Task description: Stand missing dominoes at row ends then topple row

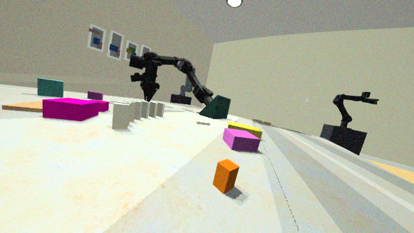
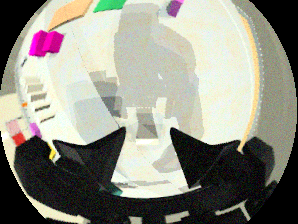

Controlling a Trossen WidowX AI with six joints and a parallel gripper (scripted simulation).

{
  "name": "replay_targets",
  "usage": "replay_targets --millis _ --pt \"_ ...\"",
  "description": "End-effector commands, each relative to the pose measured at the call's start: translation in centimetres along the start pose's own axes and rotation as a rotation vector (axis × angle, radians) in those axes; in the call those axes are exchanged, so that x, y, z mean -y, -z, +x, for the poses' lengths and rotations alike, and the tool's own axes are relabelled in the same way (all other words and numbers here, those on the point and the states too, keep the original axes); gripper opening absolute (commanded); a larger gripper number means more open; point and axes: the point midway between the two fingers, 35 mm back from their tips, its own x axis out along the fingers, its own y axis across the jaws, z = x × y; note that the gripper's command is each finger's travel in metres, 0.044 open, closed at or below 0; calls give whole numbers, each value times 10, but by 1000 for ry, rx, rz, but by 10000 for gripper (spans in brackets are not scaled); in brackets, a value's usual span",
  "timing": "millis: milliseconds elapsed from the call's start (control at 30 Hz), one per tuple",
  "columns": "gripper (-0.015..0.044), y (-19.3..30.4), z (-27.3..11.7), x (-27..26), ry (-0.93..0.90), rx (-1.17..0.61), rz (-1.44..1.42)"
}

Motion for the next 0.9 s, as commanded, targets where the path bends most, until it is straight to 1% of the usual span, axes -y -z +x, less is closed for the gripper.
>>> replay_targets --millis 0,100,133,467,533,700,767,867 --pt "204 1 2 -2 -3 -3 -8" --pt "125 1 2 -2 -3 -3 -8" --pt "107 1 2 -2 -3 -3 -8" --pt "107 1 -1 -2 -5 1 -10" --pt "107 -3 -24 -3 -14 33 -24" --pt "107 0 -107 -2 -47 150 -78" --pt "107 5 -128 0 -55 182 -92" --pt "107 6 -133 1 -58 190 -96"
